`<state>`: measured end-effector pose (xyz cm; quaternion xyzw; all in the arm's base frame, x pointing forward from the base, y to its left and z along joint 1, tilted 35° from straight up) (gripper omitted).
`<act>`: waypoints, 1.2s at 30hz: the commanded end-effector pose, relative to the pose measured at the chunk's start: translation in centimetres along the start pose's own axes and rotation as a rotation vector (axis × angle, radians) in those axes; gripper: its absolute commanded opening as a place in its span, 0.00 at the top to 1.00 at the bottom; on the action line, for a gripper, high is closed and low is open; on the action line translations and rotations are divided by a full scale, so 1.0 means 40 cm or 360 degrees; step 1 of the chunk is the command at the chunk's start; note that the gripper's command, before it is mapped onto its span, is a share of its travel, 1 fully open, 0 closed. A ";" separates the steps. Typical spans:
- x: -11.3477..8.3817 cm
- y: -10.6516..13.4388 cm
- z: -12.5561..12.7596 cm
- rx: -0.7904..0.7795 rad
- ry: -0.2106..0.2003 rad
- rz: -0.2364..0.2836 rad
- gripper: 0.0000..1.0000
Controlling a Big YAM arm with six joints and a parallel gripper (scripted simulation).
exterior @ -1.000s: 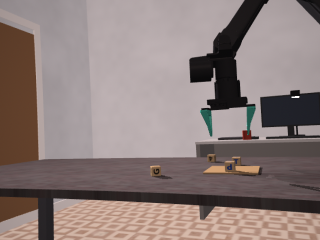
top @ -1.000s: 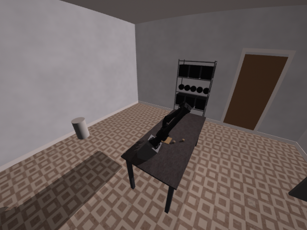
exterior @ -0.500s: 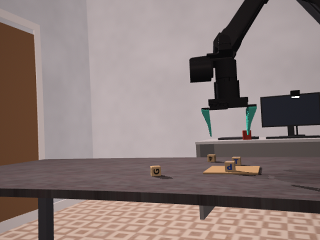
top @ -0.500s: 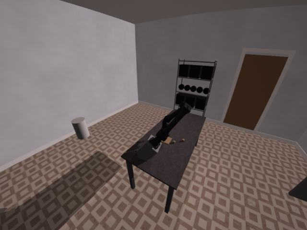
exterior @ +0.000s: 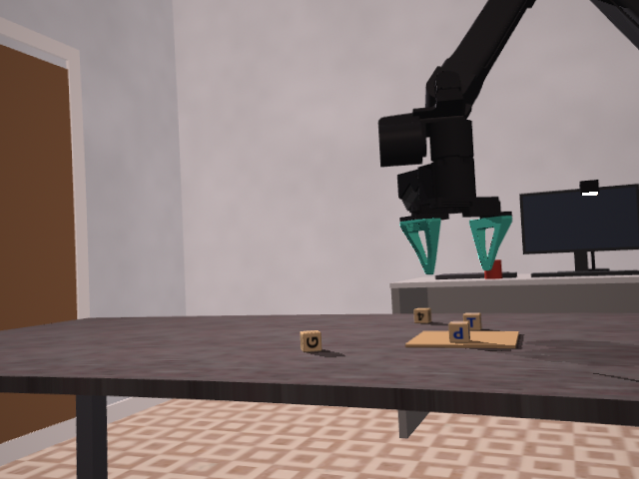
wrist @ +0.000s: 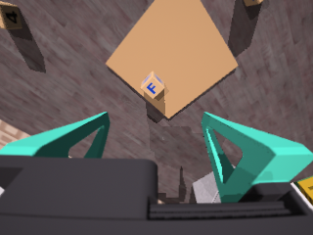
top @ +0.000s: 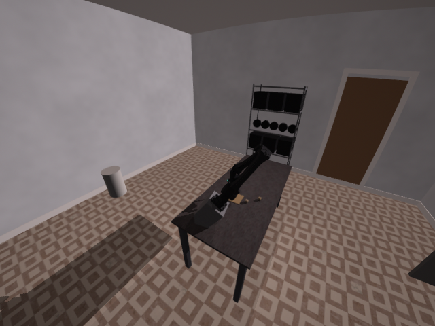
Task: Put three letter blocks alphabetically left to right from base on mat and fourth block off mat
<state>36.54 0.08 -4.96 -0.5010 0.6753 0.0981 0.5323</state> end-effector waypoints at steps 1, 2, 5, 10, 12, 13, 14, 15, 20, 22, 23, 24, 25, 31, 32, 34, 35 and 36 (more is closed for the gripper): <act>0.007 -0.022 0.016 -0.0442 -0.0025 -0.0013 0.00; 0.005 -0.024 0.015 -0.0519 -0.0024 -0.0016 0.00; 0.009 -0.020 0.014 -0.0750 -0.0014 -0.0017 0.00; 0.008 -0.020 0.012 -0.1090 -0.0008 -0.0021 0.00; 0.013 -0.015 0.010 -0.1243 -0.0002 -0.0019 0.00; 0.016 -0.012 0.010 -0.1319 0.0000 -0.0018 0.00; 0.018 -0.010 0.009 -0.1395 0.0003 -0.0018 0.00; 0.017 -0.011 0.008 -0.1471 0.0005 -0.0018 0.00; 0.016 -0.012 0.006 -0.1854 0.0018 -0.0019 0.00; 0.020 -0.008 0.005 -0.2005 0.0022 -0.0018 0.00; 0.020 -0.007 0.005 -0.2081 0.0024 -0.0017 0.00; 0.020 -0.007 0.005 -0.2081 0.0024 -0.0017 0.00; 0.020 -0.007 0.005 -0.2081 0.0024 -0.0017 0.00; 0.017 -0.012 0.005 -0.2649 0.0033 -0.0016 0.00; 0.018 -0.011 0.005 -0.2725 0.0033 -0.0015 0.00; 0.019 -0.010 0.005 -0.2877 0.0032 -0.0014 0.00; 0.020 -0.010 0.004 -0.2954 0.0031 -0.0013 0.00; 0.020 -0.010 0.004 -0.3030 0.0030 -0.0013 0.00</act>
Point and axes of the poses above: the point where the finger pads meet when closed, its own x axis out along the fingers, its own z axis across the jaws, y = z × x, the point moved 5 cm from there along -x, back along the fingers, and after that the axes turned 9 degrees about -x, right-handed, at the moved point
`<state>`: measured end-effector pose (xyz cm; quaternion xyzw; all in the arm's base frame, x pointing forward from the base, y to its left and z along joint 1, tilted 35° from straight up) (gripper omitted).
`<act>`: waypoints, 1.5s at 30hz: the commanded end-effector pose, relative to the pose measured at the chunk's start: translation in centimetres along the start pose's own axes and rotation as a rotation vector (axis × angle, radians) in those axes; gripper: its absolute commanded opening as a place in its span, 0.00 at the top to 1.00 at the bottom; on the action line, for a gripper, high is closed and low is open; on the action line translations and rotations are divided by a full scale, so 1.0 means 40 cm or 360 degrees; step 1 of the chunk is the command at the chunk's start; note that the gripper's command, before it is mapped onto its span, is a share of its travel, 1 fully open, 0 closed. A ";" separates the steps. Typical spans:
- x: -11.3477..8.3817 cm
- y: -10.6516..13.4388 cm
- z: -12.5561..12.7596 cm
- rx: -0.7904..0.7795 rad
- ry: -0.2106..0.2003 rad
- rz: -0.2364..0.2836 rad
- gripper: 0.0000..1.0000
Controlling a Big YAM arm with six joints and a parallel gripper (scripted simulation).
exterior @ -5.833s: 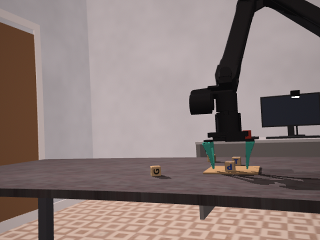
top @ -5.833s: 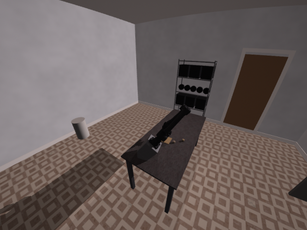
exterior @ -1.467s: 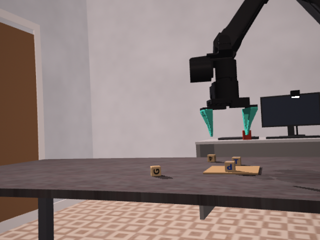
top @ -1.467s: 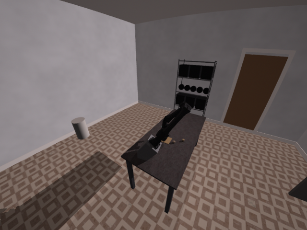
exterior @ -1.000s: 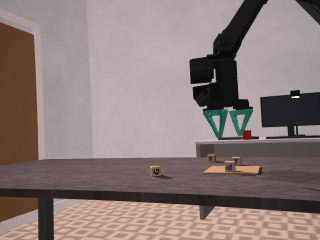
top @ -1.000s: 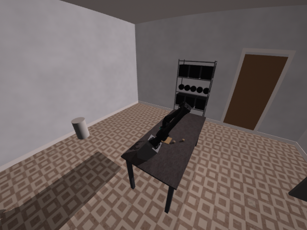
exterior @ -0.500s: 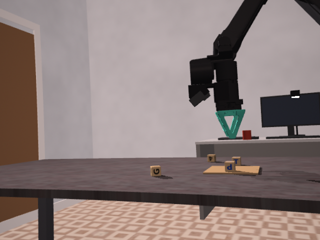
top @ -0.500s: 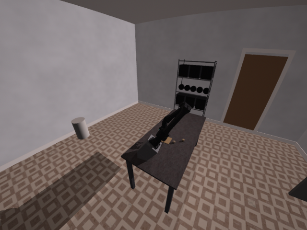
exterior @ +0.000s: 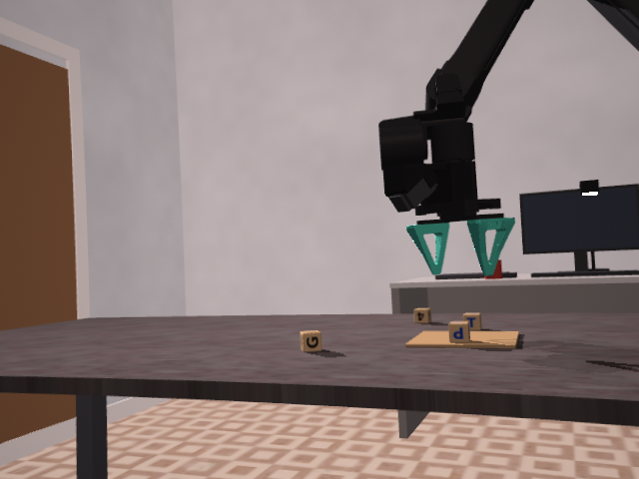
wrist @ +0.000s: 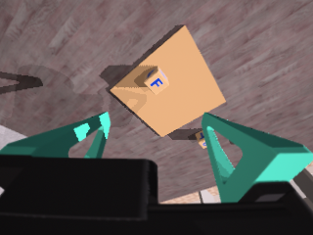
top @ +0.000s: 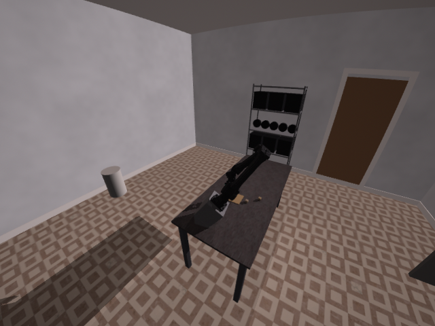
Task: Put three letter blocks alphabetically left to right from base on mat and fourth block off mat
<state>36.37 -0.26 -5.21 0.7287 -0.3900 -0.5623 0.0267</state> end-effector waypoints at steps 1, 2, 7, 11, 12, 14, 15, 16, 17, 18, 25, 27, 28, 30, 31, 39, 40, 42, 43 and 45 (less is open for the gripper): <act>0.011 -0.009 -0.013 -0.0441 0.0011 -0.0040 0.00; 0.011 -0.009 -0.012 -0.0517 0.0011 -0.0042 0.00; 0.011 -0.008 -0.013 -0.0863 0.0012 -0.0058 0.00; 0.011 -0.006 -0.014 -0.1108 0.0015 -0.0087 0.42; 0.011 -0.006 -0.014 -0.1108 0.0015 -0.0087 0.42; 0.011 -0.005 -0.014 -0.1108 0.0015 -0.0087 0.42; 0.006 -0.011 -0.011 -0.1118 0.0023 -0.0089 0.42; 0.003 -0.015 -0.009 -0.1126 0.0028 -0.0091 0.42; 0.002 -0.015 -0.008 -0.1127 0.0029 -0.0091 0.42; 0.002 -0.015 -0.008 -0.1127 0.0029 -0.0091 0.42; 0.003 -0.013 -0.006 -0.1134 0.0021 -0.0085 0.42; 0.003 -0.013 -0.006 -0.1134 0.0021 -0.0085 0.42; 0.003 -0.013 -0.006 -0.1134 0.0021 -0.0085 0.42; 0.003 -0.013 -0.006 -0.1134 0.0021 -0.0085 0.42; 0.003 -0.013 -0.006 -0.1128 0.0021 -0.0085 0.42; 0.003 -0.013 -0.006 -0.1126 0.0021 -0.0085 0.42; 0.003 -0.013 -0.006 -0.1126 0.0021 -0.0085 0.42; 0.003 -0.013 -0.006 -0.1126 0.0021 -0.0085 0.42; 0.003 -0.013 -0.006 -0.1126 0.0021 -0.0085 0.42; 0.004 -0.013 -0.006 -0.1126 0.0020 -0.0085 0.42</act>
Point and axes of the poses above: the point where the finger pads meet when closed, its own x axis out along the fingers, its own z axis across the jaws, y = z × x, the point moved 5 cm from there along -x, back along the fingers, and after that the axes turned 9 degrees about -x, right-handed, at the moved point
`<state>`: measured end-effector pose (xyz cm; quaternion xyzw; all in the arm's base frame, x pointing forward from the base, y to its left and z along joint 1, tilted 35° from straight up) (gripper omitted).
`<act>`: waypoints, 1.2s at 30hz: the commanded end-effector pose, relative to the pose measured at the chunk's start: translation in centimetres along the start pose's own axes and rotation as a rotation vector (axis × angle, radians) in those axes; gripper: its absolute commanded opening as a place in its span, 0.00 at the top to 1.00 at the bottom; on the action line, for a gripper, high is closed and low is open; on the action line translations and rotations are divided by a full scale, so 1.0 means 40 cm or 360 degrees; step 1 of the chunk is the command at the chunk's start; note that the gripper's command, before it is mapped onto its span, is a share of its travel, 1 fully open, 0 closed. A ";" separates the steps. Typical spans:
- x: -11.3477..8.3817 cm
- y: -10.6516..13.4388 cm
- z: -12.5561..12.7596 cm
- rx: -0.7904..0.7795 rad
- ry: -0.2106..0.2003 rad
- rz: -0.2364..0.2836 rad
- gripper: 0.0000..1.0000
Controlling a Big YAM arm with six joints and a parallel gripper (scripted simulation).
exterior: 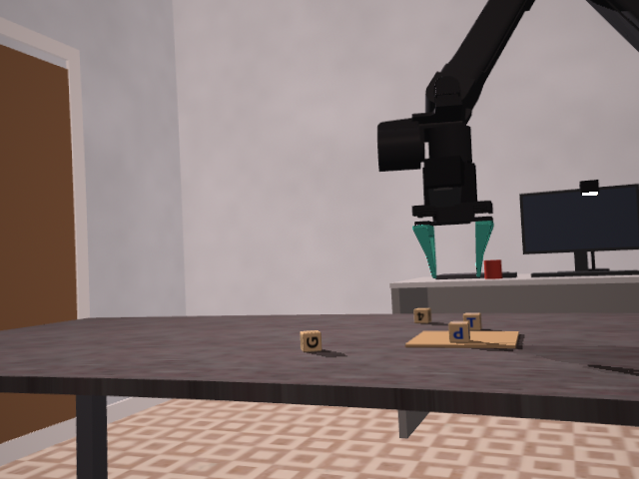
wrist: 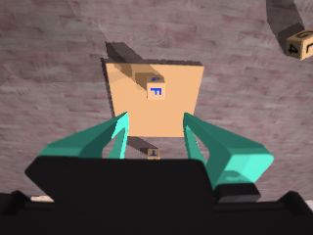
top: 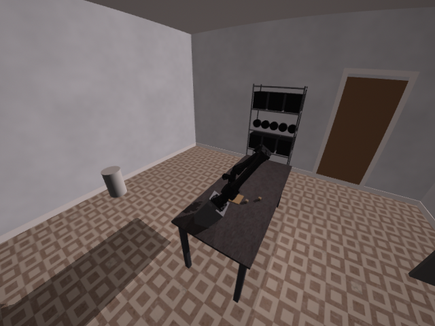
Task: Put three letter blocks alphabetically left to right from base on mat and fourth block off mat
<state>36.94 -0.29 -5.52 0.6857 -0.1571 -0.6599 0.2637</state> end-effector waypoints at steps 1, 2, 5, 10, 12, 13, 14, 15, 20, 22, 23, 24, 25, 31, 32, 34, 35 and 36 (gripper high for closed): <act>-0.002 -0.004 0.002 -0.0012 0.0011 -0.0009 0.42; 0.000 -0.004 0.002 -0.0012 0.0009 -0.0009 0.42; 0.012 -0.004 0.006 -0.0009 -0.0004 -0.0009 0.42; 0.020 0.000 0.003 -0.0005 -0.0008 -0.0010 0.42; 0.020 0.000 0.003 -0.0005 -0.0008 -0.0010 0.42; 0.013 -0.013 -0.002 -0.0018 0.0008 -0.0010 0.42; 0.019 -0.008 -0.002 -0.0016 0.0003 -0.0011 0.42; 0.026 -0.001 0.000 -0.0005 -0.0005 -0.0010 0.42; 0.043 0.002 0.000 0.0000 -0.0009 -0.0010 0.42; 0.050 0.002 0.000 0.0000 -0.0009 -0.0009 0.42; 0.054 0.002 -0.001 0.0001 -0.0009 -0.0009 0.42; 0.058 0.002 -0.001 0.0001 -0.0008 -0.0009 0.42; 0.061 0.002 -0.002 0.0001 -0.0008 -0.0009 0.42; 0.073 -0.003 -0.008 -0.0007 0.0003 -0.0009 0.42; 0.081 0.003 -0.007 0.0004 -0.0003 -0.0009 0.42; 0.088 0.003 -0.011 0.0006 0.0000 -0.0008 0.42; 0.092 0.004 -0.012 0.0007 0.0001 -0.0008 0.42; 0.096 0.004 -0.014 0.0008 0.0003 -0.0008 0.42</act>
Point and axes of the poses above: the point where the finger pads meet when closed, its own x axis out along the fingers, its own z axis across the jaws, y = z × x, the point moved 5 cm from there along -x, back along the fingers, and after that the axes turned 9 degrees about -x, right-handed, at the moved point
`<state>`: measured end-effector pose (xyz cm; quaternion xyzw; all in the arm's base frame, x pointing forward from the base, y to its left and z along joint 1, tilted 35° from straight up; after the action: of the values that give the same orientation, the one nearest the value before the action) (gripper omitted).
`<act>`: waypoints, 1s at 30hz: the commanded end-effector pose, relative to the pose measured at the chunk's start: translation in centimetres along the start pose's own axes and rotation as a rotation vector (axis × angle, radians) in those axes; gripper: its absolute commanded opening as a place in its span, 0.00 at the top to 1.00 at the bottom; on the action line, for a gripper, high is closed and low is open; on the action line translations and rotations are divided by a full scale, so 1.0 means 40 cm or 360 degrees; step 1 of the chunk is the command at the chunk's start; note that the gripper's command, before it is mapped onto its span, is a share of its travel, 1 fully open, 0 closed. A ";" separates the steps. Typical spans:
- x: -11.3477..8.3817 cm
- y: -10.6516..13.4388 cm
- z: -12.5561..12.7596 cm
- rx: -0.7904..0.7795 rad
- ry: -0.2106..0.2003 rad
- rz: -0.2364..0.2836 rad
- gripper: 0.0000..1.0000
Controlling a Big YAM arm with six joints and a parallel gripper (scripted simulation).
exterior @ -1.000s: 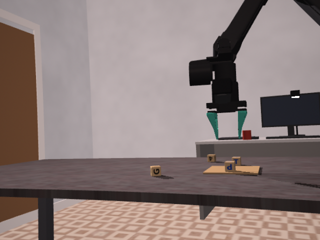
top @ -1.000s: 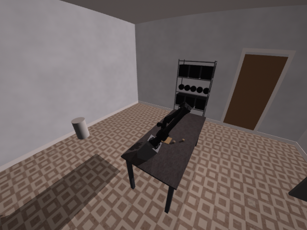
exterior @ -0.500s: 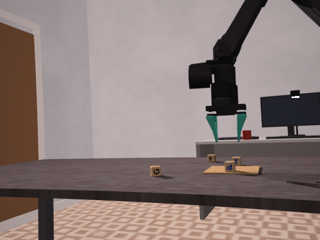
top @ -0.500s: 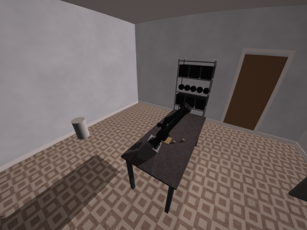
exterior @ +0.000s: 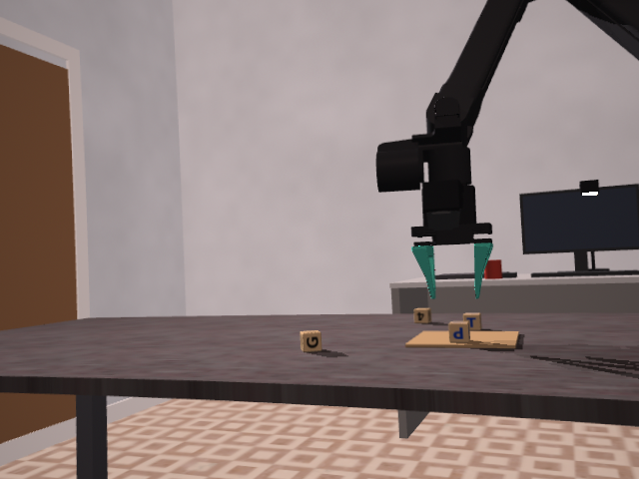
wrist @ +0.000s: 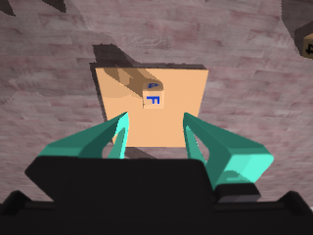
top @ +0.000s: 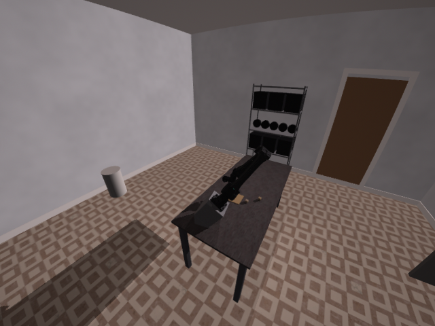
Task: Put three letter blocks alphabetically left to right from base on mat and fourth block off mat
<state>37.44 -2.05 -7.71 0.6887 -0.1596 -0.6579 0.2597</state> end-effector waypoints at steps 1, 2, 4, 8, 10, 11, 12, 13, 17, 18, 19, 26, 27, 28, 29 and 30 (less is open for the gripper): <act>0.028 -0.002 -0.010 -0.0008 -0.0002 -0.0005 0.42; 0.032 -0.002 -0.011 -0.0007 -0.0001 -0.0005 0.42; 0.037 -0.003 -0.015 -0.0008 0.0004 -0.0005 0.42; 0.049 0.000 -0.022 -0.0001 0.0009 -0.0005 0.42; 0.049 0.000 -0.022 -0.0001 0.0009 -0.0005 0.42; 0.046 -0.008 -0.025 -0.0014 0.0019 -0.0004 0.42; 0.050 -0.006 -0.025 -0.0010 0.0017 -0.0004 0.42; 0.055 -0.002 -0.023 -0.0003 0.0012 -0.0004 0.42; 0.061 -0.002 -0.023 -0.0004 0.0012 -0.0004 0.42; 0.059 -0.008 -0.025 -0.0013 0.0018 -0.0004 0.42; 0.058 -0.010 -0.025 -0.0017 0.0021 -0.0004 0.42; 0.064 -0.005 -0.023 -0.0004 0.0012 -0.0005 0.42; 0.064 -0.005 -0.023 -0.0004 0.0012 -0.0005 0.42; 0.064 -0.005 -0.023 -0.0003 0.0012 -0.0005 0.42; 0.064 -0.005 -0.023 -0.0002 0.0012 -0.0005 0.42; 0.064 -0.005 -0.022 -0.0003 0.0011 -0.0005 0.42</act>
<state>37.38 -3.13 -9.56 0.6856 -0.1572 -0.6605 0.2628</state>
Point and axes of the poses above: the point where the finger pads meet when closed, its own x axis out along the fingers, its own z axis across the jaws, y = z × x, the point moved 5 cm from there along -x, back along the fingers, and after that the axes turned 9 degrees about -x, right-handed, at the moved point
